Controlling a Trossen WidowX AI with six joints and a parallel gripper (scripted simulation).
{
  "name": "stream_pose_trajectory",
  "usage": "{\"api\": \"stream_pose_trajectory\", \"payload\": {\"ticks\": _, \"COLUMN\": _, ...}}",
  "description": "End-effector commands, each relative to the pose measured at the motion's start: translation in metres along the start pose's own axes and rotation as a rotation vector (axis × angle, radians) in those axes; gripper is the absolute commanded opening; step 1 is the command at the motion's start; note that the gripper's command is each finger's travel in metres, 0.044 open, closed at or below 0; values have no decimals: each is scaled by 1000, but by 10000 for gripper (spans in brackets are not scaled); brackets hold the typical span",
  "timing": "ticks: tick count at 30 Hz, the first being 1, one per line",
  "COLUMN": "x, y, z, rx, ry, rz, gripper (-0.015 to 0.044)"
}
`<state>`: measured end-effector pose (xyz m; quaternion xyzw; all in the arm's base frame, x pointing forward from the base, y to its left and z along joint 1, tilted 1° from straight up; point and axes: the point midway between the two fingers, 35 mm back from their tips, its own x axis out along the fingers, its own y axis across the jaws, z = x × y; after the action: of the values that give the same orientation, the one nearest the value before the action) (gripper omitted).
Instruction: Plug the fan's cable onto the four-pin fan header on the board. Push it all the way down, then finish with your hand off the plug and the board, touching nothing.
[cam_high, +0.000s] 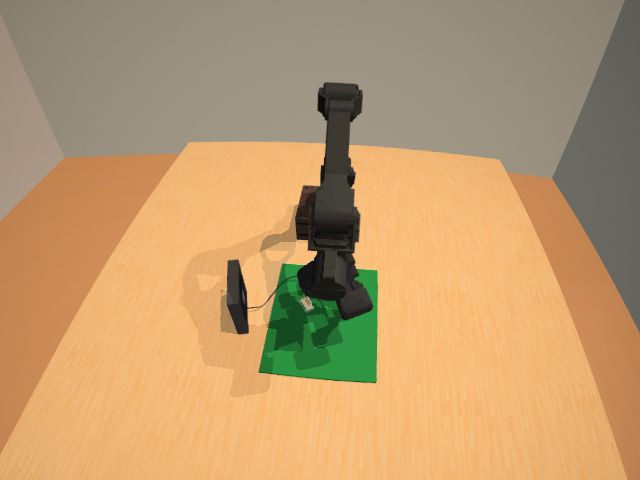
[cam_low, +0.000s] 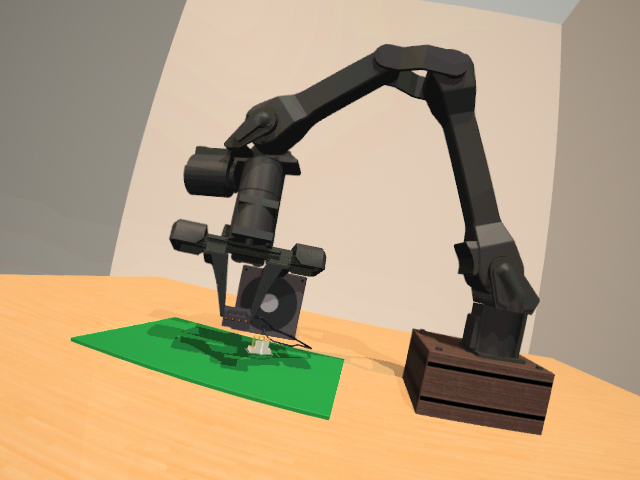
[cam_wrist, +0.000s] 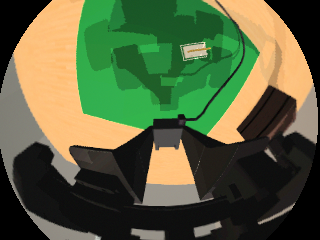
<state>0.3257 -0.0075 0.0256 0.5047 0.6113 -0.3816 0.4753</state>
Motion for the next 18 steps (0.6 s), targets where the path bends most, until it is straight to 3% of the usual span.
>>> {"api": "stream_pose_trajectory", "payload": {"ticks": 1, "x": -14, "y": 0, "z": -4, "rx": -5, "ry": 0, "rz": 7, "gripper": 0}}
{"api": "stream_pose_trajectory", "payload": {"ticks": 18, "x": -26, "y": 18, "z": 32, "rx": -7, "ry": -96, "rz": 14, "gripper": 0}}
